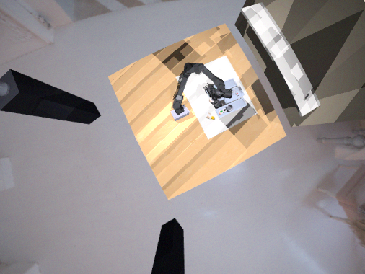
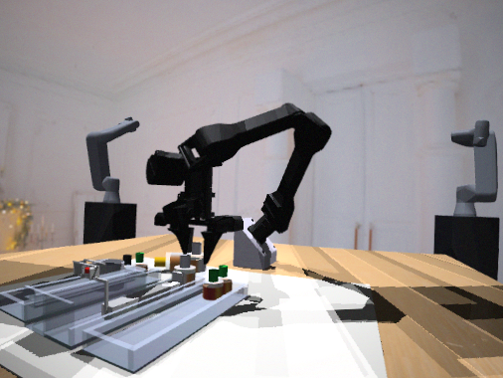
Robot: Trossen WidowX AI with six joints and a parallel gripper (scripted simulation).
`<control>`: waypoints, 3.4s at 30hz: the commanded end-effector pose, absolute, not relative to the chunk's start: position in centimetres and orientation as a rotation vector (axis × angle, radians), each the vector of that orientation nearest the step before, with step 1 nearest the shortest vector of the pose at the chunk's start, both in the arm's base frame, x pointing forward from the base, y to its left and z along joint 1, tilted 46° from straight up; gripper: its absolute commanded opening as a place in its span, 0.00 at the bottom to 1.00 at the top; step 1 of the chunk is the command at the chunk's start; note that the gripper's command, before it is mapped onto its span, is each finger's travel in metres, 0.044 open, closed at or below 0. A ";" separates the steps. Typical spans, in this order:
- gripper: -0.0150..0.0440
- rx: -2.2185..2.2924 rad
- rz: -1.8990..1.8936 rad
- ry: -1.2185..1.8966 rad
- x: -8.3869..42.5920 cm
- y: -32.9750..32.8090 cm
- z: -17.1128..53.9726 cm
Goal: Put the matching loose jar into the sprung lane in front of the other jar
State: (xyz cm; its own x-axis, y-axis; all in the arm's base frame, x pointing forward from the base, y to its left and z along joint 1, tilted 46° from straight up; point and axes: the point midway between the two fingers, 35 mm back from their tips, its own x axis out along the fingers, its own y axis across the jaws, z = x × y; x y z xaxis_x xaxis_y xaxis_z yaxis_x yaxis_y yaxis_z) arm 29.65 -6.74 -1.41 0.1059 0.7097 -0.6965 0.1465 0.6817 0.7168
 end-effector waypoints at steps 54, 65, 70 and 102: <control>0.25 0.755 0.477 1.406 32.6 -7.7 -0.9; 0.25 0.755 0.477 1.406 33.0 -7.9 -0.8; 0.25 0.755 0.478 1.406 33.2 -7.9 -0.8; 0.25 0.755 0.478 1.406 33.5 -7.9 -0.8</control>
